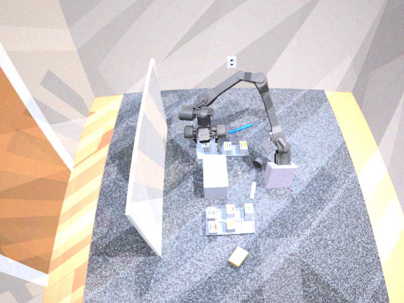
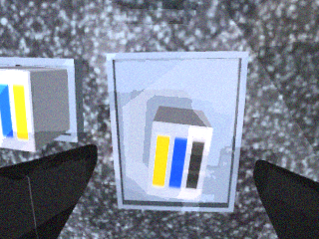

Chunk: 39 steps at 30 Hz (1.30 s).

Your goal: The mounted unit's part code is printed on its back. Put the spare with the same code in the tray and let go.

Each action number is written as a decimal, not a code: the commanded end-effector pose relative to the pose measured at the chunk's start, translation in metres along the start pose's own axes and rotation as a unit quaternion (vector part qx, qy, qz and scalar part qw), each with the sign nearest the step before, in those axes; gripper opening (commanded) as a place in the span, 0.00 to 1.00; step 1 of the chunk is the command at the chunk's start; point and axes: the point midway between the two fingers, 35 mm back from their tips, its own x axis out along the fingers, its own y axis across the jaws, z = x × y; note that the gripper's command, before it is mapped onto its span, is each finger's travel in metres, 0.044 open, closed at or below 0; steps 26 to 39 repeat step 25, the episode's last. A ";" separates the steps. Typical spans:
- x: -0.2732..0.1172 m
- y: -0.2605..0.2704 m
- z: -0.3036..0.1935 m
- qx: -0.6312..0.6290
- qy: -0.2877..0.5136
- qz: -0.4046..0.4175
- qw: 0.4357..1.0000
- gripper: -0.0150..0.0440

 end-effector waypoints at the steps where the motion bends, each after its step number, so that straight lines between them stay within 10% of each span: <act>1: -0.070 0.001 -0.002 0.004 0.003 -0.012 1.000 1.00; 39: -0.070 0.002 -0.001 -0.001 0.002 -0.010 1.000 1.00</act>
